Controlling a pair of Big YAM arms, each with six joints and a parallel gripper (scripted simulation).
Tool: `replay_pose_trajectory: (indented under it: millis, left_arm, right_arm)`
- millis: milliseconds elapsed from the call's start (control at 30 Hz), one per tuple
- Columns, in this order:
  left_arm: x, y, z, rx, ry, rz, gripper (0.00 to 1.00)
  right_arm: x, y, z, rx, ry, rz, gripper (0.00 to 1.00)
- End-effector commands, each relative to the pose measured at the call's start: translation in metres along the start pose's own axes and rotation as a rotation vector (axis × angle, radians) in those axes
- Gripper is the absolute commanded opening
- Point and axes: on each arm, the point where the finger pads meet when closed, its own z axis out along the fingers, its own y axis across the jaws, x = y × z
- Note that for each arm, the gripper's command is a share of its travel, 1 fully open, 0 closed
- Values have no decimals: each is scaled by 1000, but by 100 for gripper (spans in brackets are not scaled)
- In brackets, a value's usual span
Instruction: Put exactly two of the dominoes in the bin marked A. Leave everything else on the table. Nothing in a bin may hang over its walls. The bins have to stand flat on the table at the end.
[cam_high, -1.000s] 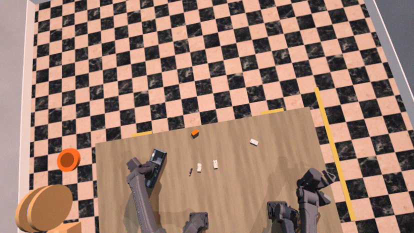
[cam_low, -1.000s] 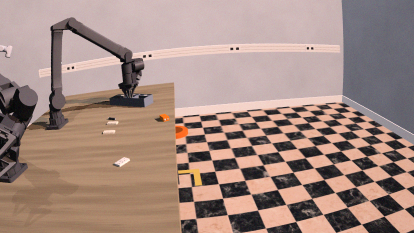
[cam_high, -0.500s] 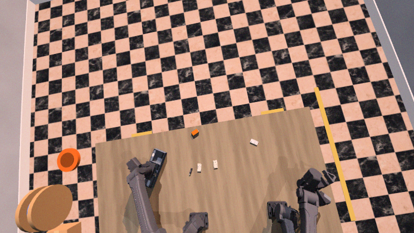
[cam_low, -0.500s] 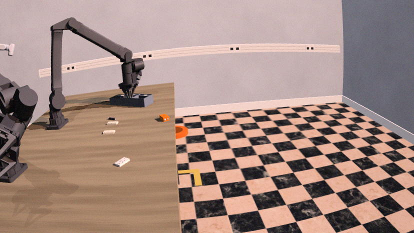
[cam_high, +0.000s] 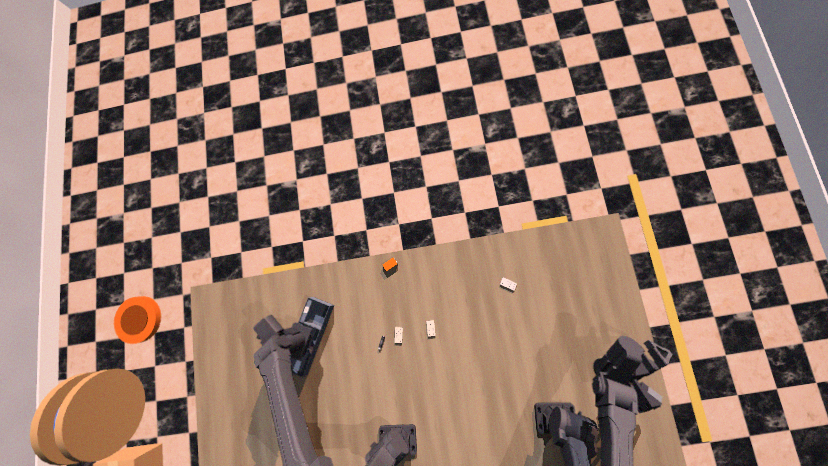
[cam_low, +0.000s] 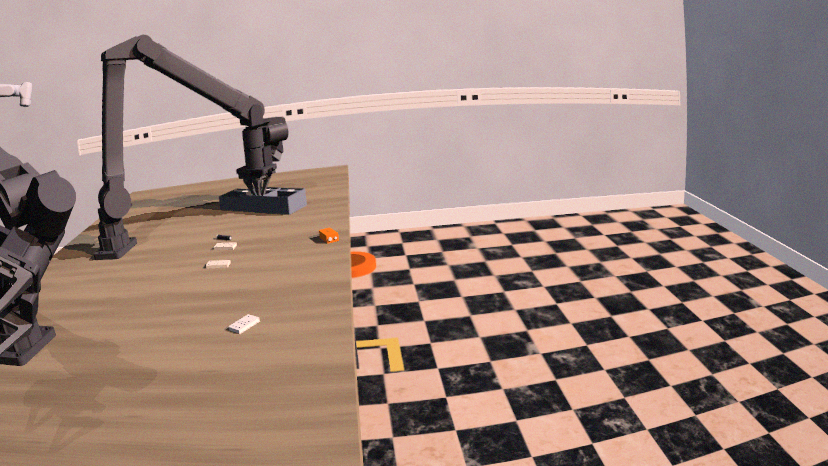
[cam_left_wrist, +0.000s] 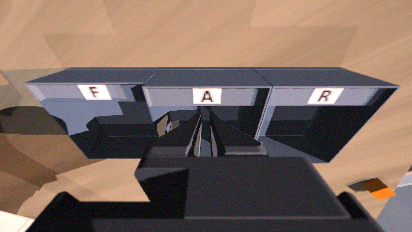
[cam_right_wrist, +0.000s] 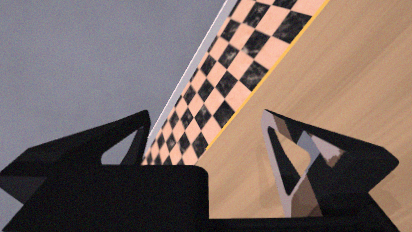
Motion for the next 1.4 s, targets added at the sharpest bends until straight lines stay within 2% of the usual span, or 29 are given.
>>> replay_pose_trajectory:
  millis: [0, 1200, 1333, 1367]
  left_arm:
    - [4, -2, 13, -5, 13, 0, 9]
    - [4, -2, 13, -5, 13, -2, 9]
    - [7, 0, 7, -15, 32, -2, 9]
    - [1, -3, -3, -4, 11, -2, 9]
  right_arm:
    - [-2, 3, 1, 0, -6, 9, 100]
    - [-2, 3, 1, 0, -6, 9, 100]
    - [-2, 3, 1, 0, -6, 9, 100]
    - [-2, 3, 1, 0, -6, 9, 100]
